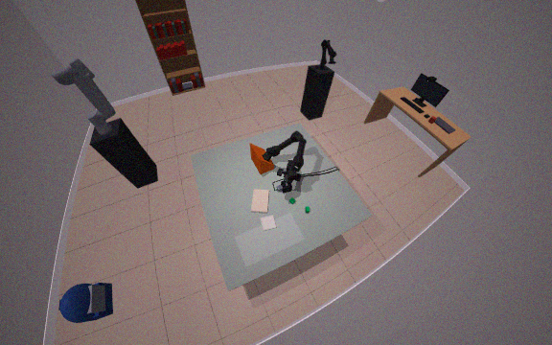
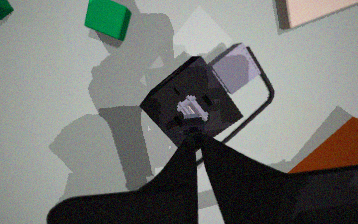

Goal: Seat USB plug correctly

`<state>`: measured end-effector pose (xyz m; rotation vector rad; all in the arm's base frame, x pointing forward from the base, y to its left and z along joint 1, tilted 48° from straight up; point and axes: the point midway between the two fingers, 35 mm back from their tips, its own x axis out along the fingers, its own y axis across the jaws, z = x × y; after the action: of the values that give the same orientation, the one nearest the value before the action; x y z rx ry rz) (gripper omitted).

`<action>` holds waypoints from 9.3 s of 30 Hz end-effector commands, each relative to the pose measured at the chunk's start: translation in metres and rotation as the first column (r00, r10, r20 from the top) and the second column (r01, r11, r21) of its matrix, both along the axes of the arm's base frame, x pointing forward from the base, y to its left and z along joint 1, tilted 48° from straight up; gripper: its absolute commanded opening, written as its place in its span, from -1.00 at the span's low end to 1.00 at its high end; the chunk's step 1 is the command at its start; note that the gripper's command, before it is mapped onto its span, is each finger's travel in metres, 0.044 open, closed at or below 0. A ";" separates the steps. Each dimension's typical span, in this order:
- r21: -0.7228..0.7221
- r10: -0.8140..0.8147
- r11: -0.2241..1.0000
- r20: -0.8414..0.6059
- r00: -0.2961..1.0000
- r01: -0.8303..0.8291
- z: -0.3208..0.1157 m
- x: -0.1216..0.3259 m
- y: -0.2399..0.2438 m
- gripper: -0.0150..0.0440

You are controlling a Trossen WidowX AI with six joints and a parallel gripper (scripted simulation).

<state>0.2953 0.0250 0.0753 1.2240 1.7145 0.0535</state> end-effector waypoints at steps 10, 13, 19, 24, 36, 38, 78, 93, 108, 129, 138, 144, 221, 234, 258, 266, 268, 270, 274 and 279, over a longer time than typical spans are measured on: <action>-0.024 0.212 0.977 0.228 0.950 -0.213 -0.001 -0.001 0.000 -0.49; -0.037 0.262 0.964 0.282 0.923 -0.263 -0.001 -0.001 0.000 -0.49; -0.072 0.356 0.931 0.385 0.851 -0.357 -0.001 -0.001 0.000 -0.49; -0.110 0.428 0.896 0.464 0.775 -0.429 -0.001 -0.001 0.000 -0.49; -0.226 0.569 0.789 0.618 0.542 -0.571 -0.001 -0.001 0.000 -0.49; -0.248 0.587 0.769 0.638 0.498 -0.589 -0.001 -0.001 0.000 -0.49; -0.718 0.604 0.337 0.661 -0.445 -0.609 -0.001 -0.001 0.000 -0.49; -0.718 0.604 0.338 0.661 -0.445 -0.608 0.000 0.000 0.000 -0.49; -0.724 0.600 0.333 0.657 -0.456 -0.604 -0.002 -0.001 0.001 -0.49; -0.732 0.594 0.325 0.651 -0.473 -0.598 -0.005 -0.001 0.002 -0.49; -0.736 0.592 0.322 0.648 -0.480 -0.596 -0.006 -0.002 0.003 -0.49; -0.738 0.590 0.320 0.646 -0.484 -0.594 -0.006 -0.002 0.003 -0.49; -0.761 0.571 0.299 0.626 -0.531 -0.576 -0.015 -0.004 0.008 -0.49; -0.761 0.571 0.299 0.626 -0.531 -0.576 -0.016 -0.004 0.009 -0.49; -0.761 0.571 0.299 0.626 -0.531 -0.576 -0.018 -0.004 0.011 -0.49; -0.761 0.571 0.299 0.626 -0.531 -0.576 -0.018 -0.004 0.012 -0.49; -0.761 0.571 0.299 0.626 -0.531 -0.576 -0.018 -0.004 0.012 -0.49; -0.761 0.571 0.299 0.626 -0.531 -0.576 -0.019 -0.004 0.012 -0.49; -0.761 0.571 0.299 0.626 -0.531 -0.576 -0.019 -0.004 0.013 -0.49; -0.761 0.571 0.299 0.626 -0.531 -0.576 -0.019 -0.004 0.013 -0.49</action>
<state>0.2923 0.0372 0.0568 -0.4292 0.7225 1.4129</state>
